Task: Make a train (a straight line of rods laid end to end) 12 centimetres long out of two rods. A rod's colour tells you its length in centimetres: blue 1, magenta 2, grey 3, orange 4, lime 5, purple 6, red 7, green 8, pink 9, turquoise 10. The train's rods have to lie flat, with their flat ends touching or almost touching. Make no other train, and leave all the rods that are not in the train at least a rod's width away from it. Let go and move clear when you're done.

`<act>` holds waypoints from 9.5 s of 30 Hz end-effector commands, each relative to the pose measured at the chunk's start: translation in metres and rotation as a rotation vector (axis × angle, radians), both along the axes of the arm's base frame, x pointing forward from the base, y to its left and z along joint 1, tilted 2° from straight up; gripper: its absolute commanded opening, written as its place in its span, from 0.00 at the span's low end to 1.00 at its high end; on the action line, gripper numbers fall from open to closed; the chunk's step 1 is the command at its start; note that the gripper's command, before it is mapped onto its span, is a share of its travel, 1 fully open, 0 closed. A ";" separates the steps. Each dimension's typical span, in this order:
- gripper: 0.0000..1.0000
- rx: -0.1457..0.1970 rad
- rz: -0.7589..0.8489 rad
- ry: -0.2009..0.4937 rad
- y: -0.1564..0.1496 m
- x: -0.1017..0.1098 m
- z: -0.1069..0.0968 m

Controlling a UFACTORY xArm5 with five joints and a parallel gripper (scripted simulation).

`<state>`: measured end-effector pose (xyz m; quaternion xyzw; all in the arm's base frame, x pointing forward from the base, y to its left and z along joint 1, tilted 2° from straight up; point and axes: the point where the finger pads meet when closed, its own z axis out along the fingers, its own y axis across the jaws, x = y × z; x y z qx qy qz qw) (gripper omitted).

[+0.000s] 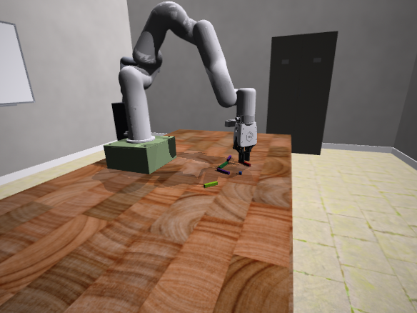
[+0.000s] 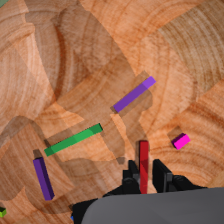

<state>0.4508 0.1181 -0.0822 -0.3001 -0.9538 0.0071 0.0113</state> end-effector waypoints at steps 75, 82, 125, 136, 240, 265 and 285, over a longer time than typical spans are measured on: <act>0.24 0.001 0.000 -0.004 0.000 0.001 0.001; 0.24 0.001 0.000 -0.004 0.000 0.001 0.001; 0.24 0.001 0.000 -0.004 0.000 0.001 -0.013; 0.24 0.001 0.000 -0.004 0.000 0.001 -0.013; 0.04 0.022 0.647 0.003 -0.094 0.005 0.086; 0.04 0.047 1.387 0.003 -0.194 -0.017 0.085; 0.04 0.049 1.445 0.003 -0.202 -0.019 0.085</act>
